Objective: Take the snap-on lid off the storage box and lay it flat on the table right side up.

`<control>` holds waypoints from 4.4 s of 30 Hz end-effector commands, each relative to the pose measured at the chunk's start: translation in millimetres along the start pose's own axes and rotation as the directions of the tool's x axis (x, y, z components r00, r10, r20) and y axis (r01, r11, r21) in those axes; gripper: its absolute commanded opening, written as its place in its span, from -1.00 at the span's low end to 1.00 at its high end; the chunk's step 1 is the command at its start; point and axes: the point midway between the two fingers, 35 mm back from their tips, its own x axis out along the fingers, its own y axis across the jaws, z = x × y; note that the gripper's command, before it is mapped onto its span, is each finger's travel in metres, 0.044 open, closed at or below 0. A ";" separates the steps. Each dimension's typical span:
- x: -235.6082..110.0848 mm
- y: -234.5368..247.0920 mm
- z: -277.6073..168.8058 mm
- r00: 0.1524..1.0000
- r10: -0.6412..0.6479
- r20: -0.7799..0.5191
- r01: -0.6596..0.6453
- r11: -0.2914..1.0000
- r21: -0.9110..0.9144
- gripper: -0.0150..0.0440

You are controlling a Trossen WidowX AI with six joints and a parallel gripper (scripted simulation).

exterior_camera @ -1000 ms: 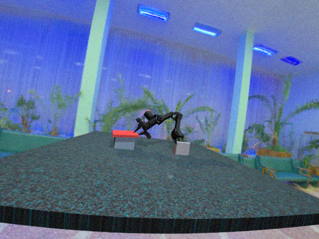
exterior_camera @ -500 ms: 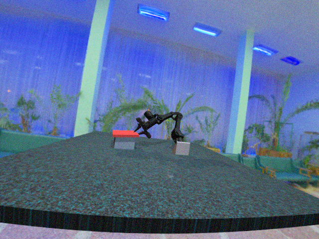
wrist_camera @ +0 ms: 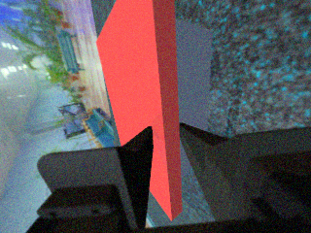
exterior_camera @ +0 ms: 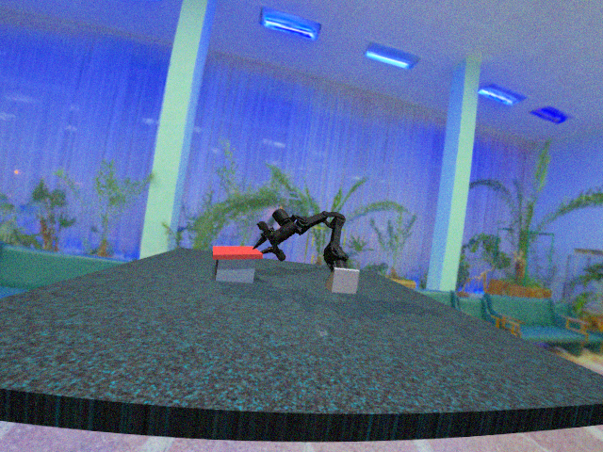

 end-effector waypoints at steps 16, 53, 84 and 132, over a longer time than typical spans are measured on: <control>1.4 1.0 0.0 1.000 0.000 0.000 0.000 1.000 0.000 -0.49; 3.6 2.8 0.0 1.000 0.000 0.000 0.000 1.000 0.000 -0.49; -2.5 14.0 0.2 1.000 -0.005 -0.001 0.005 1.000 0.000 -0.49; -17.5 82.8 0.0 1.000 -0.005 -0.002 0.005 1.000 0.001 -0.49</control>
